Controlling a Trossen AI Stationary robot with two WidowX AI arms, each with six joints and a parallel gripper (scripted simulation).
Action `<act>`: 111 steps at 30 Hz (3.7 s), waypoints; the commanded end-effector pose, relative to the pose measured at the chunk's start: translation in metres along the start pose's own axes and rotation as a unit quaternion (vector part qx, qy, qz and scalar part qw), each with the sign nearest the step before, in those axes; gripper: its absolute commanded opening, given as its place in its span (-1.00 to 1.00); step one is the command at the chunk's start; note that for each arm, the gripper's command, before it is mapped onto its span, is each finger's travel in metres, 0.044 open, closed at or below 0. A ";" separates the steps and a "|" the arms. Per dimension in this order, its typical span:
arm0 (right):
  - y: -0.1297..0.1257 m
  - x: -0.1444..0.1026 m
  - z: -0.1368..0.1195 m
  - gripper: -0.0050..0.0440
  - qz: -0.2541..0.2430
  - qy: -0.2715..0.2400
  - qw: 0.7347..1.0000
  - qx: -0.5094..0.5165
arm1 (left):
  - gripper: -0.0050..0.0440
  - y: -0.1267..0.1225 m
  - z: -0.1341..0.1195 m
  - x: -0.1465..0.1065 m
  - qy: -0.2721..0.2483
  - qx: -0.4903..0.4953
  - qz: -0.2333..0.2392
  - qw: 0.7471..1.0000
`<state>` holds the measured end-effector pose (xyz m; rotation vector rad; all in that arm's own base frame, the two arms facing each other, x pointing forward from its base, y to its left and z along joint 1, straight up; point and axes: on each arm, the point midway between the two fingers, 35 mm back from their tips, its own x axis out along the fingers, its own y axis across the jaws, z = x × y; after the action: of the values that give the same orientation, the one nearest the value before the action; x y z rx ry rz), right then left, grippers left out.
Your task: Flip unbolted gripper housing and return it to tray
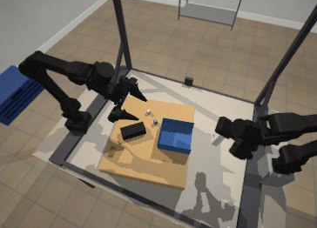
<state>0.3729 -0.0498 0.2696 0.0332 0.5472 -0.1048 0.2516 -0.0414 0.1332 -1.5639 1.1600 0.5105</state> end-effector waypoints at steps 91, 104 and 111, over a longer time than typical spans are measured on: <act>-0.001 -0.007 0.008 0.98 -0.002 -0.013 1.000 -0.001 | -0.31 -0.057 -0.009 -0.038 0.001 0.010 -0.017 1.000; -0.001 -0.007 0.008 0.98 -0.002 -0.013 1.000 -0.001 | -0.31 -0.067 -0.005 -0.034 0.001 0.010 -0.017 1.000; -0.001 -0.007 0.008 0.98 -0.002 -0.013 1.000 -0.001 | -0.31 -0.073 -0.003 -0.032 0.001 0.010 -0.017 1.000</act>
<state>0.3729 -0.0498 0.2696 0.0332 0.5472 -0.1048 0.2926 -0.0343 0.1852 -1.5643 1.1563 0.5072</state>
